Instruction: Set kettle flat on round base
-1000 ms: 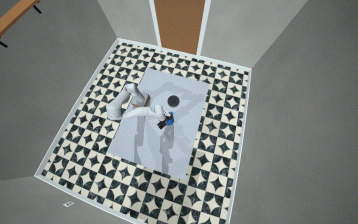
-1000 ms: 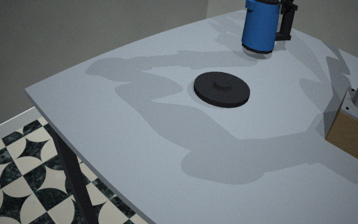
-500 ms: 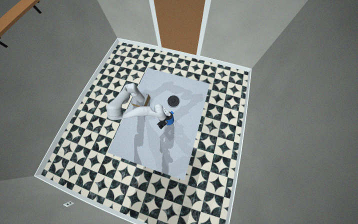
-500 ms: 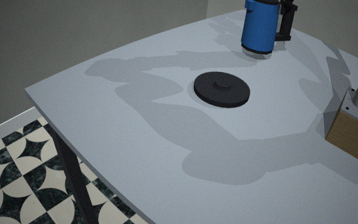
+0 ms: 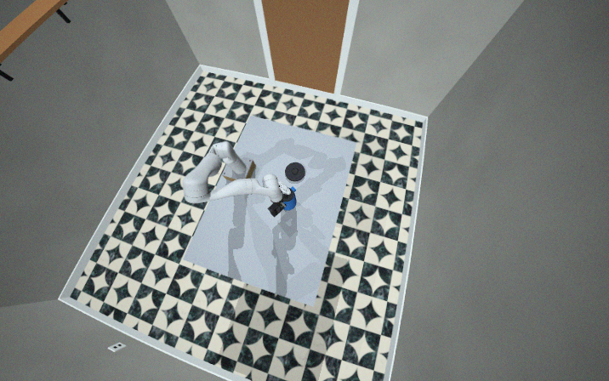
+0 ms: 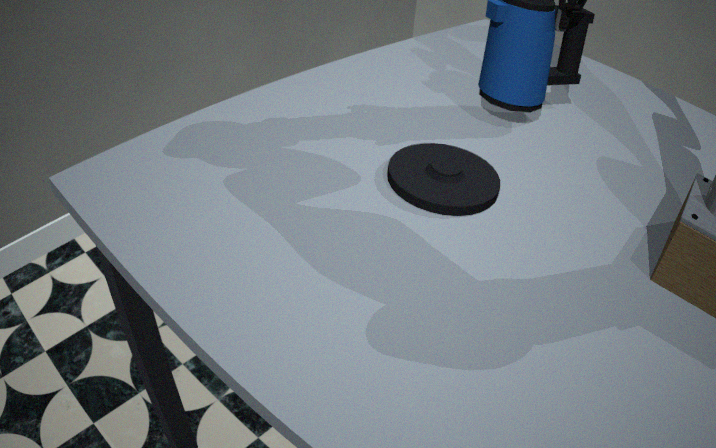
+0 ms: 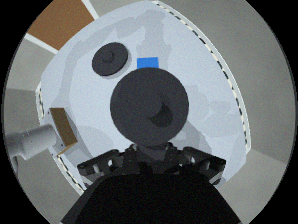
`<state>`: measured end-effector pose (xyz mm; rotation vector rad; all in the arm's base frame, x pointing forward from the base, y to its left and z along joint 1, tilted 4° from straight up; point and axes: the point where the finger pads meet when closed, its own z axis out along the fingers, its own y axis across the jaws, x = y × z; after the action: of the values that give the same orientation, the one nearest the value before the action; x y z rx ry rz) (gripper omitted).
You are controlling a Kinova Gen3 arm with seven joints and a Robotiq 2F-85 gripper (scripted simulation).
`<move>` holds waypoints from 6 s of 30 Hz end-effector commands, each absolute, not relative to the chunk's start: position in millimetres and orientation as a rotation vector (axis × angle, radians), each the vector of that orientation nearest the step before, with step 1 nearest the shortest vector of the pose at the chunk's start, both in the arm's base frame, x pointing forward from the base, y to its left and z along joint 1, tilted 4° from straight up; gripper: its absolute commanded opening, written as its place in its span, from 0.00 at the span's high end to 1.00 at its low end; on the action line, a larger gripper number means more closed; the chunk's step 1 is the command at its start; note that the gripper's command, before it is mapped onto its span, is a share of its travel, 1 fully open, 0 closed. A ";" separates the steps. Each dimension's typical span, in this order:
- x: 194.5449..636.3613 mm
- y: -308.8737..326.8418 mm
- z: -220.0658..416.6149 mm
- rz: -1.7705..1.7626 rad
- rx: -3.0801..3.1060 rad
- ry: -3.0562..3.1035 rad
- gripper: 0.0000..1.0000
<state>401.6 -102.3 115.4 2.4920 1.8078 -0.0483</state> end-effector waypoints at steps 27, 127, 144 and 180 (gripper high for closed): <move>380.5 -36.8 111.7 -0.049 2.482 1.817 1.00; 323.4 133.7 99.2 -0.049 2.482 1.817 1.00; 323.4 133.7 99.2 -0.049 2.482 1.817 1.00; 323.5 133.1 91.4 -0.049 2.482 1.817 1.00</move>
<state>324.6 132.7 93.9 2.4834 1.8125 -0.0453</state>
